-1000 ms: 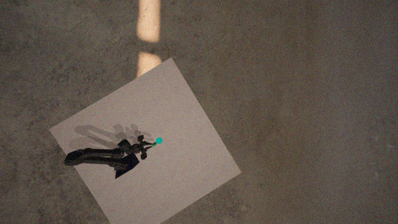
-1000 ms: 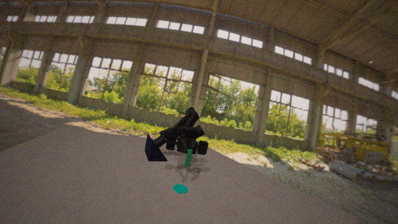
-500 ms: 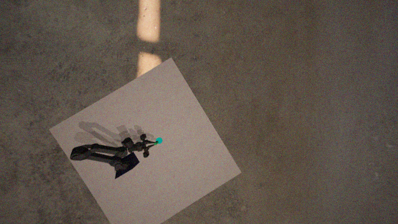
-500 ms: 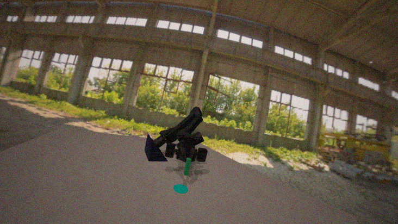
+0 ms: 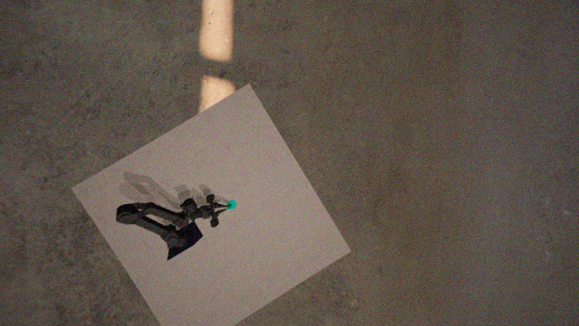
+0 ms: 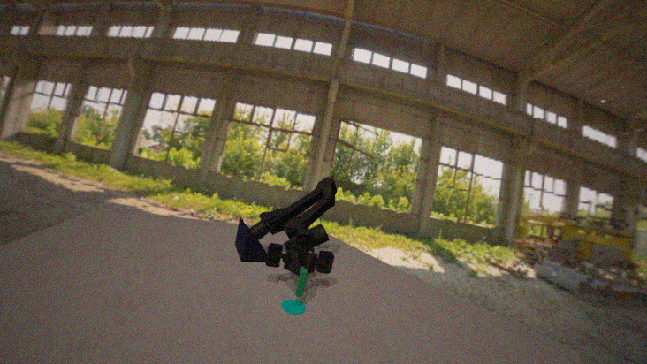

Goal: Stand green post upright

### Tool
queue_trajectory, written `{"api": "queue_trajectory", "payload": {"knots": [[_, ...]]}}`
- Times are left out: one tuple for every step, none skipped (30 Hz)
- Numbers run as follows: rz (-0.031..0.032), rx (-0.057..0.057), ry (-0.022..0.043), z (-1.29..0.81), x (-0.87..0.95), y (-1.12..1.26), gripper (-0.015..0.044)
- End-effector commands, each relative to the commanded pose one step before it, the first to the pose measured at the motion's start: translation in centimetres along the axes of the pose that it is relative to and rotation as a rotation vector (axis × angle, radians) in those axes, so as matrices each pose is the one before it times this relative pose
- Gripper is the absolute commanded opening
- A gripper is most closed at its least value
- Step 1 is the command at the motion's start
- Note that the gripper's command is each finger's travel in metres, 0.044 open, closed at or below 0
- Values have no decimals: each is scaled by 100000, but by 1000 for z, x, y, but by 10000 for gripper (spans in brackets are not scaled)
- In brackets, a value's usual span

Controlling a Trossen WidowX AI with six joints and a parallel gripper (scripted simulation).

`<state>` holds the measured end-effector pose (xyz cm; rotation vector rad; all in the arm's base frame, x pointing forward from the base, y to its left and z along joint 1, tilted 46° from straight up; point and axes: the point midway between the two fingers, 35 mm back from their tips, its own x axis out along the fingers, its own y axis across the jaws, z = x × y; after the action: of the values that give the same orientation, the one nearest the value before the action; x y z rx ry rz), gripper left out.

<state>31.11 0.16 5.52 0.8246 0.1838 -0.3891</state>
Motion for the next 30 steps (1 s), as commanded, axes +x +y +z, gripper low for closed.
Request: {"api": "queue_trajectory", "payload": {"knots": [[-858, -192, 345, -1057, -300, -487, 23], [39, -18, -41, -207, -45, -28, 23], [34, -15, -35, -169, -40, -24, 23], [21, -9, -22, -101, -25, -15, 23], [7, -3, -7, -33, -8, -5, 23], [11, 1, 1, -38, 3, 2, 23], [34, 3, 3, -114, 10, 4, 23], [58, 4, 3, -190, 15, 6, 23], [72, 4, 3, -231, 15, 4, 23], [74, 4, 1, -232, 12, 2, 23], [76, 3, -1, -232, 9, -1, 23], [79, 3, -2, -233, 6, -4, 23], [81, 2, -4, -233, 3, -7, 23], [83, 2, -6, -234, 0, -10, 23], [70, 1, -6, -193, -3, -10, 23], [43, 0, -4, -116, -3, -7, 23], [14, 0, -1, -39, -1, -3, 23], [0, 0, 0, 0, 0, 0, 23], [0, 0, 0, 0, 0, 0, 23], [0, 0, 0, 0, 0, 0, 23], [0, 0, 0, 0, 0, 0, 23], [0, 0, 0, 0, 0, 0, 23], [0, 0, 0, 0, 0, 0, 23], [0, 0, 0, 0, 0, 0, 23], [0, 0, 0, 0, 0, 0, 23], [0, 0, 0, 0, 0, 0, 23], [0, 0, 0, 0, 0, 0, 23], [0, 0, 0, 0, 0, 0, 49], [0, 0, 0, 0, 0, 0, 75], [0, 0, 0, 0, 0, 0, 101]]}}
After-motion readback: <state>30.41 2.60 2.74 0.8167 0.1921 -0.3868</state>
